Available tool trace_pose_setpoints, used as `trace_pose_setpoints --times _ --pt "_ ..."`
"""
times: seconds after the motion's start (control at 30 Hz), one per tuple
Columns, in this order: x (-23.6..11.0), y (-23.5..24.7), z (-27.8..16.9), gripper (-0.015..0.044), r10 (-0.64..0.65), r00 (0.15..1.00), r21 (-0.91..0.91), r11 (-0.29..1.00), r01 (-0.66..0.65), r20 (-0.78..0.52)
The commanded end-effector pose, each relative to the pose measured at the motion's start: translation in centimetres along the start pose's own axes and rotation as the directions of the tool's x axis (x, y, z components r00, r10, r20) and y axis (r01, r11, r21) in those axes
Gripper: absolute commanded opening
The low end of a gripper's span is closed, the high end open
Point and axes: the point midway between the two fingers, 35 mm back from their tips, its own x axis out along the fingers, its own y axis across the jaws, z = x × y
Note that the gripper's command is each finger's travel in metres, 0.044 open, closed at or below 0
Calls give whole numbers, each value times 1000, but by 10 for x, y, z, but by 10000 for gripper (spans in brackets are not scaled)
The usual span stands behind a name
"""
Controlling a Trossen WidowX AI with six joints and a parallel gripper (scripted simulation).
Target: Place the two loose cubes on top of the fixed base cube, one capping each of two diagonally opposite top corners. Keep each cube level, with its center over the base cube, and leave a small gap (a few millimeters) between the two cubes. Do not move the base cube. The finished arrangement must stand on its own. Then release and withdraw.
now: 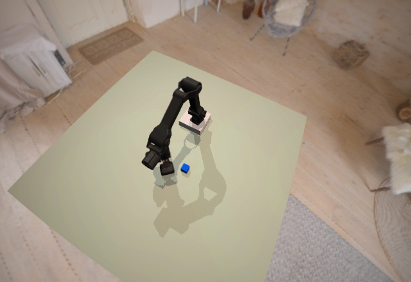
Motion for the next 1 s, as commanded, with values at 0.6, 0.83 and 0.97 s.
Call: trace_pose_setpoints --times 0.6,0.83,0.97 --pt "35 2 0 265 13 1000 5 1000 -13 5" --pt "47 2 0 265 13 1000 5 1000 -13 5" --pt "51 2 0 265 13 1000 5 1000 -13 5"
